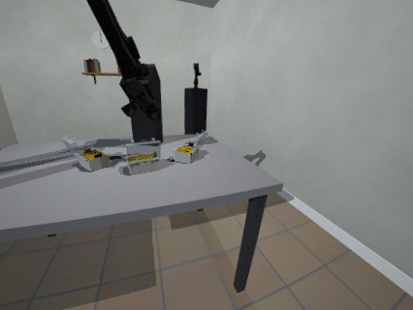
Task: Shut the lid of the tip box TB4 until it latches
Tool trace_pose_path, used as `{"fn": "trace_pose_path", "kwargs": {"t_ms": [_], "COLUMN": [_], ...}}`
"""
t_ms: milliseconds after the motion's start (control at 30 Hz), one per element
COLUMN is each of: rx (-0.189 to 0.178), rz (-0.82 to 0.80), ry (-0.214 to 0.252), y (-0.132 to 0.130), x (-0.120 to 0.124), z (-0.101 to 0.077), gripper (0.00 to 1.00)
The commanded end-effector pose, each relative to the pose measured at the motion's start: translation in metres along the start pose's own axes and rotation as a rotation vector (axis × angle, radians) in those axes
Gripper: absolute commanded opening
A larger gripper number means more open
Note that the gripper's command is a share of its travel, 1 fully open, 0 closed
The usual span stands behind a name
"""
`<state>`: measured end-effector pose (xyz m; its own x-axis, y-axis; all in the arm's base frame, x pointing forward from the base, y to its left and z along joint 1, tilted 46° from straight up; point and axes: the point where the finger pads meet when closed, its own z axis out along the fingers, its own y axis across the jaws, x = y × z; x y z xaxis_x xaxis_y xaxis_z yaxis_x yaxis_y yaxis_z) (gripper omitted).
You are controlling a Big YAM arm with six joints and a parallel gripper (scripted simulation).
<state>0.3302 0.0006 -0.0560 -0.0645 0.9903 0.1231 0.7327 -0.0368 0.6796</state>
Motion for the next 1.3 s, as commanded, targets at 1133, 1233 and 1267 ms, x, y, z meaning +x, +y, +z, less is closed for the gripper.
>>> {"fn": "trace_pose_path", "kwargs": {"t_ms": [1133,1233,1267], "rx": [0.182,0.207,0.215], "rz": [-0.734,-0.829,-0.860], "ry": [-0.163,-0.186,-0.193], "y": [0.005,0.005,0.005], "x": [0.006,0.007,0.007], "z": [-0.002,-0.002,-0.002], "gripper": [0.00,0.00,0.00]}}
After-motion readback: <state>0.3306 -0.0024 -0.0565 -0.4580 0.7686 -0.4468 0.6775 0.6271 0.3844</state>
